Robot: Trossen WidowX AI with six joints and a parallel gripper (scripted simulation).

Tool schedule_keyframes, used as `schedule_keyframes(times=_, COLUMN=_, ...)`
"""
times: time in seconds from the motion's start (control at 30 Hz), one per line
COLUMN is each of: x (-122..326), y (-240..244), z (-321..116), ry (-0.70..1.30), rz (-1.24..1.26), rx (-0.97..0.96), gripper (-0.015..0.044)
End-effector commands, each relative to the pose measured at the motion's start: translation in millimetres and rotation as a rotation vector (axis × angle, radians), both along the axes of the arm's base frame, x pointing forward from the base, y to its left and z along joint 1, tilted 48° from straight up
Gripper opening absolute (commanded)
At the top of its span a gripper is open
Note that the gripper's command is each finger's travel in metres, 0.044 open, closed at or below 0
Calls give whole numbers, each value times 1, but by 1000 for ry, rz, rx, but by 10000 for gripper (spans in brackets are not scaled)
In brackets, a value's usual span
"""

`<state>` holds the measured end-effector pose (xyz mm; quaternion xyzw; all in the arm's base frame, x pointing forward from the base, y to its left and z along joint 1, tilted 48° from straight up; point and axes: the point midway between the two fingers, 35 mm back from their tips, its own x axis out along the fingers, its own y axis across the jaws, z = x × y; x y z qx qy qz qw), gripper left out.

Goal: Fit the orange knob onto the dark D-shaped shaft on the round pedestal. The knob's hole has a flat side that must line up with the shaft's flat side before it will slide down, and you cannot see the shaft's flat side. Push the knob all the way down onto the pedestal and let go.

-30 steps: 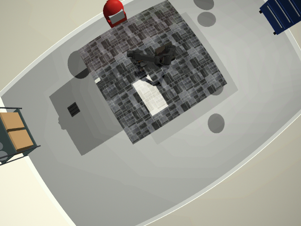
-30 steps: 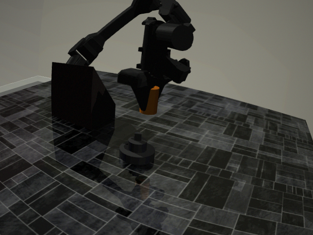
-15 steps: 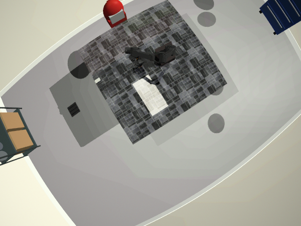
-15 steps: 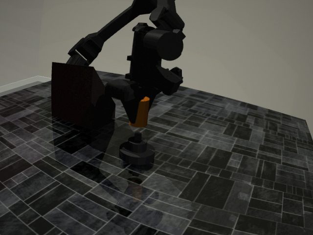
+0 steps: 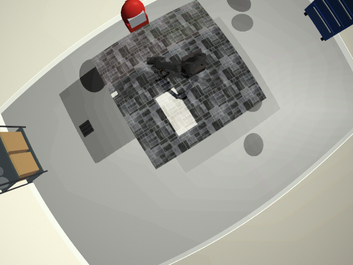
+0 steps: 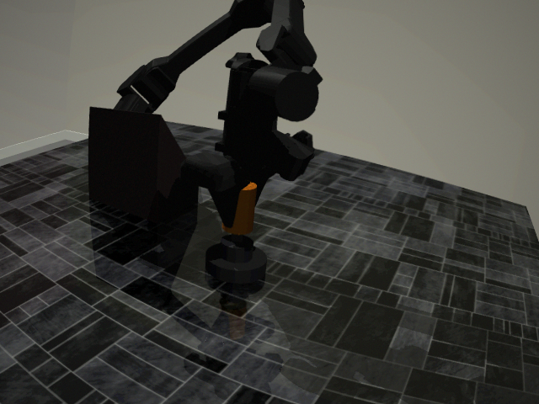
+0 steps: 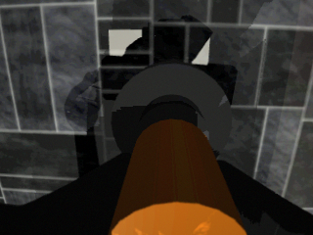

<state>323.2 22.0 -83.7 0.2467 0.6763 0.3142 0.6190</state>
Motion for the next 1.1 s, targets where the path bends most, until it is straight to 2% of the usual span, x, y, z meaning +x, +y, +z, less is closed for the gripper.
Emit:
schedule_keyframes(times=0.0, x=3, y=-3, z=1, ry=-6, rz=-5, rx=3, gripper=0)
schedule_keyframes(times=0.77, x=2, y=-2, z=2, ry=-6, rz=-5, rx=3, gripper=0)
schedule_keyframes(times=1.07, x=-1, y=-3, z=4, ry=-157, rz=137, rx=26, gripper=0)
